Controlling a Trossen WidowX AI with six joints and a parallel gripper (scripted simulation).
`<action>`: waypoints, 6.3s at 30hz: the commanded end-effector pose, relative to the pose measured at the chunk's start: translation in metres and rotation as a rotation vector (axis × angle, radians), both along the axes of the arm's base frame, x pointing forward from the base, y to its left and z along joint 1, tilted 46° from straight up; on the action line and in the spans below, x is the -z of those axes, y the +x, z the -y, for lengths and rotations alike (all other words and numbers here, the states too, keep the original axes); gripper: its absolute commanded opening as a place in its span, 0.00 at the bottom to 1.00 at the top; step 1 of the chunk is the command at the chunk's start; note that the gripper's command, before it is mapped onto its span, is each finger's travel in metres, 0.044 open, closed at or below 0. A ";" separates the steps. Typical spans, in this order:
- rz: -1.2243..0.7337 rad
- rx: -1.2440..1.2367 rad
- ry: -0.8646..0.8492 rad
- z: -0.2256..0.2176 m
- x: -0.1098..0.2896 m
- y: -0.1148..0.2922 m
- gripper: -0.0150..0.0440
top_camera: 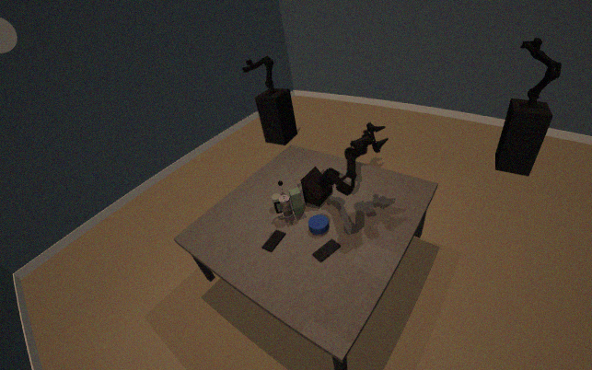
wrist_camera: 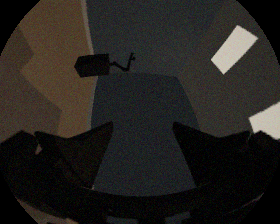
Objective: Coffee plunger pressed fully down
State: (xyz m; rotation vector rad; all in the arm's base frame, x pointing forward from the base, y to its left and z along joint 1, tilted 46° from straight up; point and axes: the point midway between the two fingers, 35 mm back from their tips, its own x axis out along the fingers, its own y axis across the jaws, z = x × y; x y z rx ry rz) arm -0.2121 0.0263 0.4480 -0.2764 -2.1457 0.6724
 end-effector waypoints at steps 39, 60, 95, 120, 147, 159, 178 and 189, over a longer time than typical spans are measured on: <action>1.405 -1.862 -0.484 0.395 0.210 0.094 1.00; 3.088 -0.079 -1.001 0.311 0.328 0.384 1.00; 3.071 0.168 -1.001 0.255 0.387 0.426 1.00; 3.074 0.170 -1.003 0.253 0.394 0.436 0.45; 3.071 0.167 -1.000 0.236 0.420 0.443 0.45; 3.070 0.167 -1.000 0.225 0.436 0.448 0.45; 3.072 0.169 -1.003 0.205 0.459 0.456 0.45; 3.074 0.173 -1.006 0.198 0.469 0.466 0.45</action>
